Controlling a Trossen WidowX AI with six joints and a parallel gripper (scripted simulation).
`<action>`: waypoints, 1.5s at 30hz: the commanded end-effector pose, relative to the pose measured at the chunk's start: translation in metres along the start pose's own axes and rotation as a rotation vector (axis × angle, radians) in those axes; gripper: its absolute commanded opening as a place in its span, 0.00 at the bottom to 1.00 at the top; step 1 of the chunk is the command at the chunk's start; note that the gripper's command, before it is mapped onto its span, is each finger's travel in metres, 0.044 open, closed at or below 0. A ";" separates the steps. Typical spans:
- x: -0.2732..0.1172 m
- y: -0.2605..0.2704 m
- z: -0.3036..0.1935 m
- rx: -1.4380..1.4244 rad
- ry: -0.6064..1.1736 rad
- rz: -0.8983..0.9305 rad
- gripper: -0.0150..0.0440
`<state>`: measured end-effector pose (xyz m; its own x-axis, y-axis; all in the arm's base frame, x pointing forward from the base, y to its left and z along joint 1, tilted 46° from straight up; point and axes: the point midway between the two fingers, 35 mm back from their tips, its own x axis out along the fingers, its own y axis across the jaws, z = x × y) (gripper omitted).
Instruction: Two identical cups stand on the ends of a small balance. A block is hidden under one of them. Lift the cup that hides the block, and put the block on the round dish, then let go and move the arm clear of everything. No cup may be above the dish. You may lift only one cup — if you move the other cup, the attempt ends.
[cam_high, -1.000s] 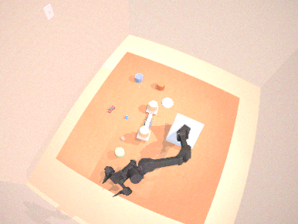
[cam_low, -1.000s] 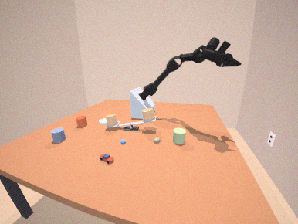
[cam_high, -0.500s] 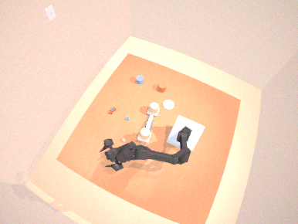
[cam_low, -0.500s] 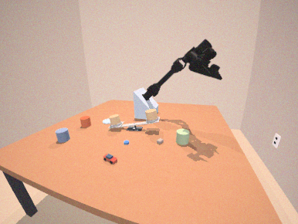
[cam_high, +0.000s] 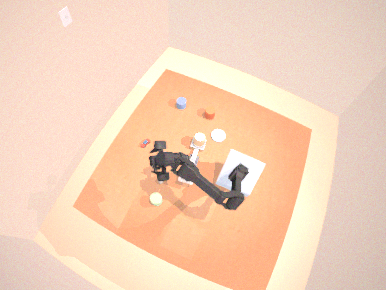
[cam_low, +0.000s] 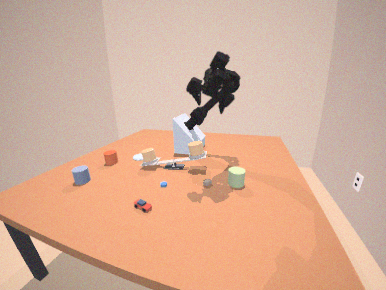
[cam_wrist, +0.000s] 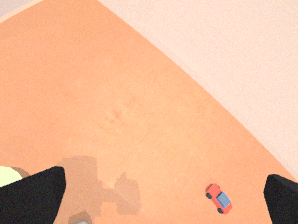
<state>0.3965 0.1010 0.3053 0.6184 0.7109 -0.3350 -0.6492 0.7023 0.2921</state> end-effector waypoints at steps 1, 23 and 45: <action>-0.017 -0.044 -0.057 0.046 0.104 -0.051 1.00; -0.146 -0.051 -0.299 0.512 0.151 -0.036 1.00; -0.141 -0.067 -0.316 0.842 0.260 0.001 1.00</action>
<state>0.2030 -0.0536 0.0573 0.4824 0.7395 -0.4695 -0.1325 0.5914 0.7954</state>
